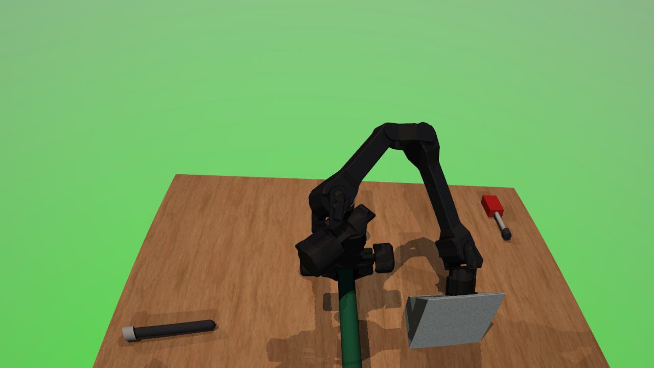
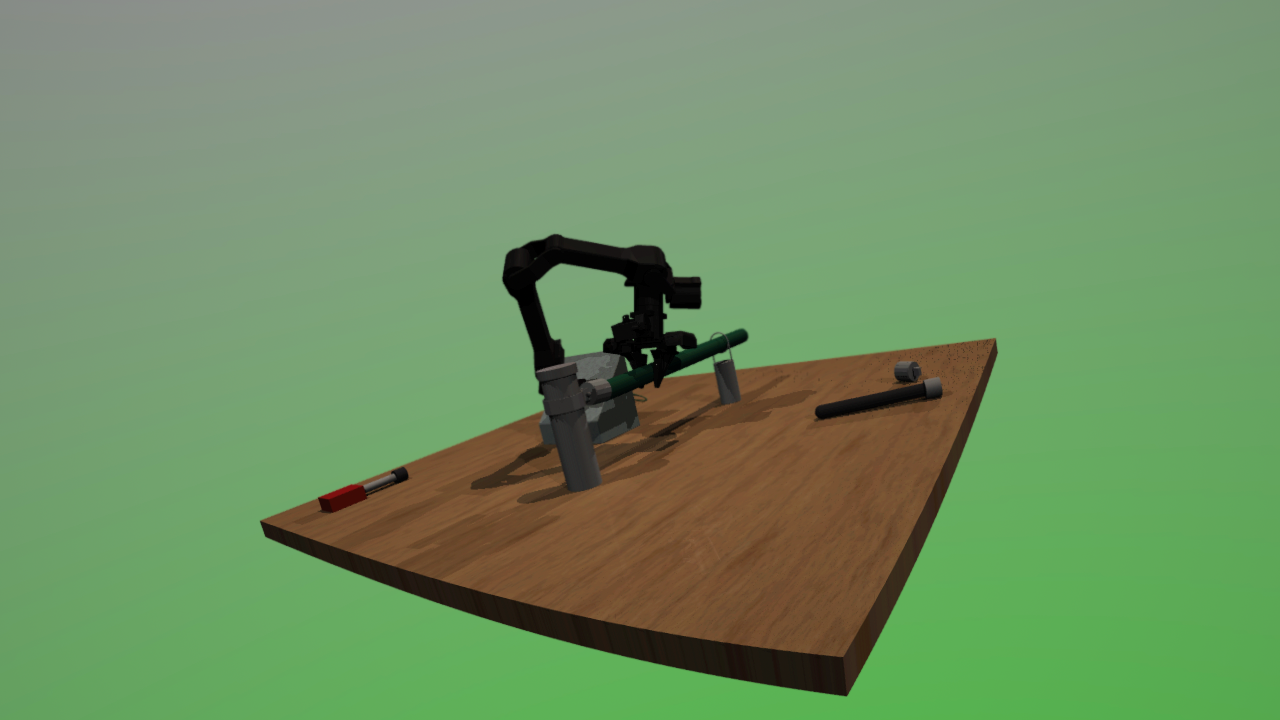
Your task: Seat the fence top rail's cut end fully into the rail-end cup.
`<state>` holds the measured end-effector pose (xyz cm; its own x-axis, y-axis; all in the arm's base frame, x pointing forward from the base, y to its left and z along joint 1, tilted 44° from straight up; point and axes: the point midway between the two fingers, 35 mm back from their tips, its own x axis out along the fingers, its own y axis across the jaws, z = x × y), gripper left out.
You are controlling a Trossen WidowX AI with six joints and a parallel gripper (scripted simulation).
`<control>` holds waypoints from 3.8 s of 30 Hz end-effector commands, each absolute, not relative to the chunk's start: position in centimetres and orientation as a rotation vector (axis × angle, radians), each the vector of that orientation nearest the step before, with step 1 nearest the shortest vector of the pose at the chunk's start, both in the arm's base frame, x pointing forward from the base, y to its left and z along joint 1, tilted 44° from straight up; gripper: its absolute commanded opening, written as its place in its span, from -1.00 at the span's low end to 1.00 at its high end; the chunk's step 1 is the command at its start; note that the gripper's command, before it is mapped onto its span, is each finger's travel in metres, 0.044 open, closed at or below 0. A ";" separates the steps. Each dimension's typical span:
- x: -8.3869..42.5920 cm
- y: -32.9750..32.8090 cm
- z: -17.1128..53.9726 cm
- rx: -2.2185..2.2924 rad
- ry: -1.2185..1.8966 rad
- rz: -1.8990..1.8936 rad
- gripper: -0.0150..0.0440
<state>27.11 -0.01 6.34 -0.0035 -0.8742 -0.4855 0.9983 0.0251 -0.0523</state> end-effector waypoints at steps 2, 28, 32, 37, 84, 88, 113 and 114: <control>27.2 0.1 6.6 0.346 0.434 -1.519 -0.49; 27.4 0.2 7.0 0.336 0.429 -1.518 -0.49; 27.4 0.2 7.1 0.335 0.429 -1.518 -0.49; 27.4 0.3 7.1 0.335 0.429 -1.518 -0.49; 27.7 -0.7 8.6 0.336 0.437 -1.537 -0.49; 27.8 -0.8 8.8 0.336 0.437 -1.537 -0.49; 27.5 -1.9 9.1 0.325 0.454 -1.557 -0.49; 27.5 -1.9 9.1 0.325 0.454 -1.557 -0.49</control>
